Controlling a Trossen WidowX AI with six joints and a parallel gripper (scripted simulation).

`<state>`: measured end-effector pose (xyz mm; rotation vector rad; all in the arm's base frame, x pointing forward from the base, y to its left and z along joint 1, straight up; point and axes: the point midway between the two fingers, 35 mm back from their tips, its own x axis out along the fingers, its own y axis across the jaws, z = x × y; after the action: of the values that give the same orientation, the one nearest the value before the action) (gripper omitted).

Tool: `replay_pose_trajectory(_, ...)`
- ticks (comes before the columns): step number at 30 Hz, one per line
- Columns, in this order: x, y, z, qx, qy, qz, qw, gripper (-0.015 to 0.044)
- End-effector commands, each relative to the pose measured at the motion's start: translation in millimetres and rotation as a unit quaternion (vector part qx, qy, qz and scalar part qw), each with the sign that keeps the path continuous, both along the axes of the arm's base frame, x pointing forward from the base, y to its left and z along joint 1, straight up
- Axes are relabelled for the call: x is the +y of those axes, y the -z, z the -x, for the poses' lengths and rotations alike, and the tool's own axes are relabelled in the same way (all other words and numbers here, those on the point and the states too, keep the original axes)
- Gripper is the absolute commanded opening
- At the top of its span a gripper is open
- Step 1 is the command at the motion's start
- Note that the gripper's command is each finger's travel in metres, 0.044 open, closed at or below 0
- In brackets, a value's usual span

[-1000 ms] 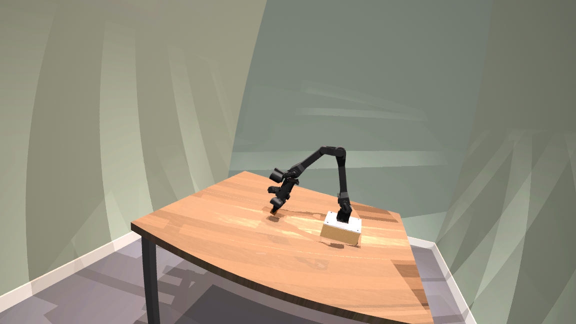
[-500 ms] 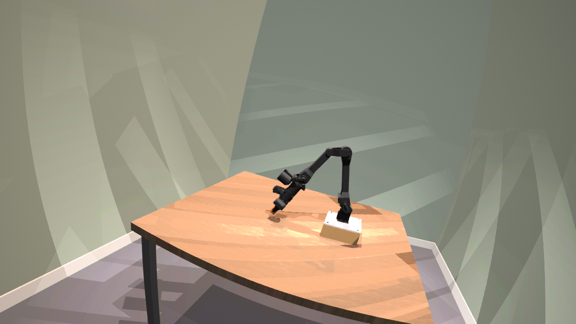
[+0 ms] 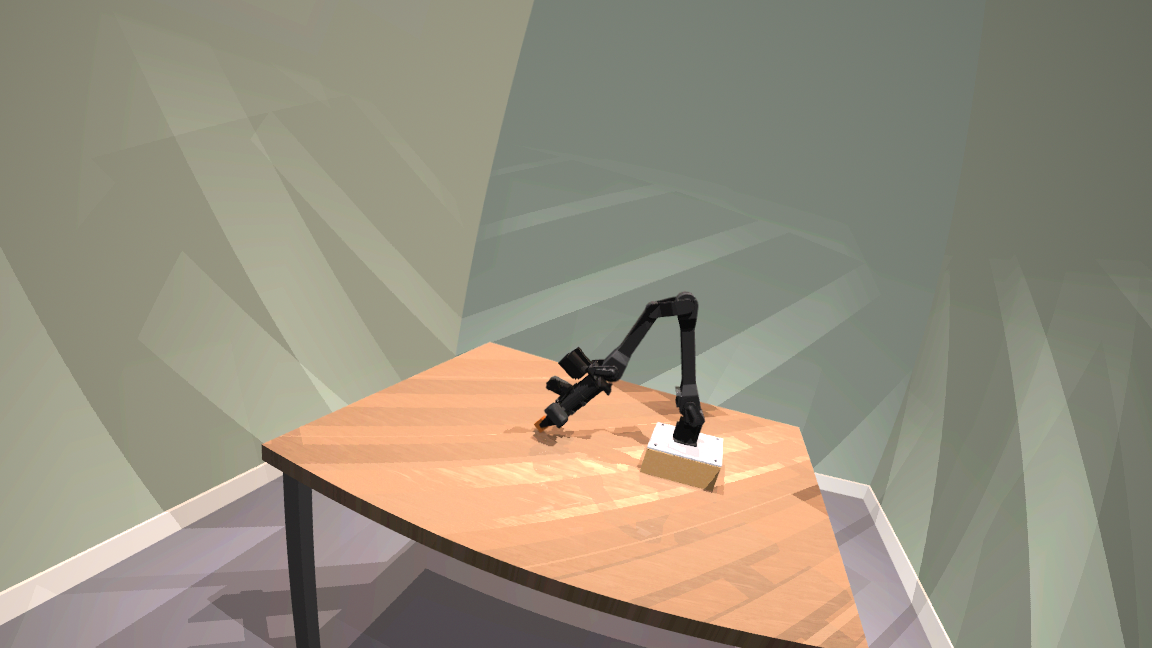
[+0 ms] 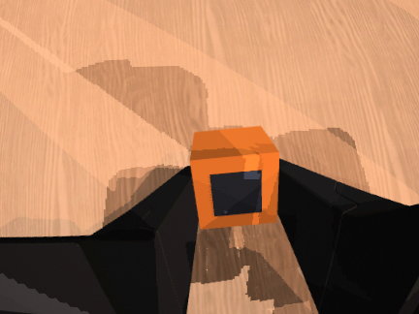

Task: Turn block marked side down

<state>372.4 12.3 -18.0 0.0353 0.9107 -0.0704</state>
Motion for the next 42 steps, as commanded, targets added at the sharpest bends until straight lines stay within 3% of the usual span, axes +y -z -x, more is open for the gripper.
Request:
replay_pose_trajectory(1,-0.2,5.2,-2.7,-0.026,-0.001,0.005,1.0,0.0)
replay_pose_trajectory(26,-1.1,12.6,10.4,-0.197,0.001,0.017,0.98,0.0)
replay_pose_trajectory(42,-1.1,8.8,11.8,-0.215,0.001,0.018,0.976,0.0)
